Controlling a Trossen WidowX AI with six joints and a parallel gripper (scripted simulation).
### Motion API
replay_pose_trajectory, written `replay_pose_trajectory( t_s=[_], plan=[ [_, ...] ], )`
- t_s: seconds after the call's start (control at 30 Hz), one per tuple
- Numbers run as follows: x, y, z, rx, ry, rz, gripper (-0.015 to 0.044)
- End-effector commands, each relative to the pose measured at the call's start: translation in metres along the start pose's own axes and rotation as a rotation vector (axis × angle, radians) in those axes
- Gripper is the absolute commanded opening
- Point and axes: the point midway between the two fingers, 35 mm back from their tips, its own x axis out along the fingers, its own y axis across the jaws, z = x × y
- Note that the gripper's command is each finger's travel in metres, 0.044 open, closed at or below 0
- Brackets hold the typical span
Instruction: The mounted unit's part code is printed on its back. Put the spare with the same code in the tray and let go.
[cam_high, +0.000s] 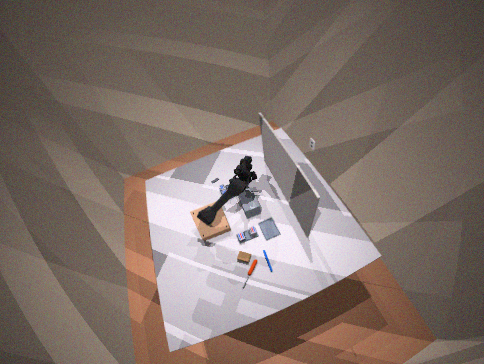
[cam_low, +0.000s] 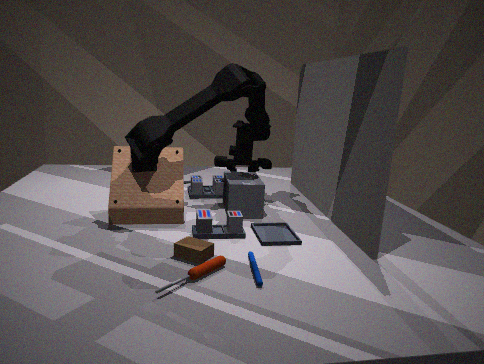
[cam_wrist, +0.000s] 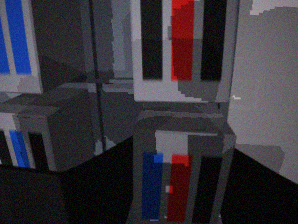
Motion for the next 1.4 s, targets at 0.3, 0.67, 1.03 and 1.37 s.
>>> replay_pose_trajectory(
  t_s=[0.3, 0.67, 1.03, 1.37],
  plan=[
    [-0.068, -0.003, 0.004, -0.001, -0.017, -0.038, 0.0],
    [-0.137, 0.004, 0.003, 0.003, -0.018, -0.027, 0.0],
    [-0.146, -0.02, -0.042, 0.008, -0.037, -0.02, 0.0],
    [-0.15, -0.047, -0.116, 0.003, -0.056, -0.023, 0.0]
  ],
)
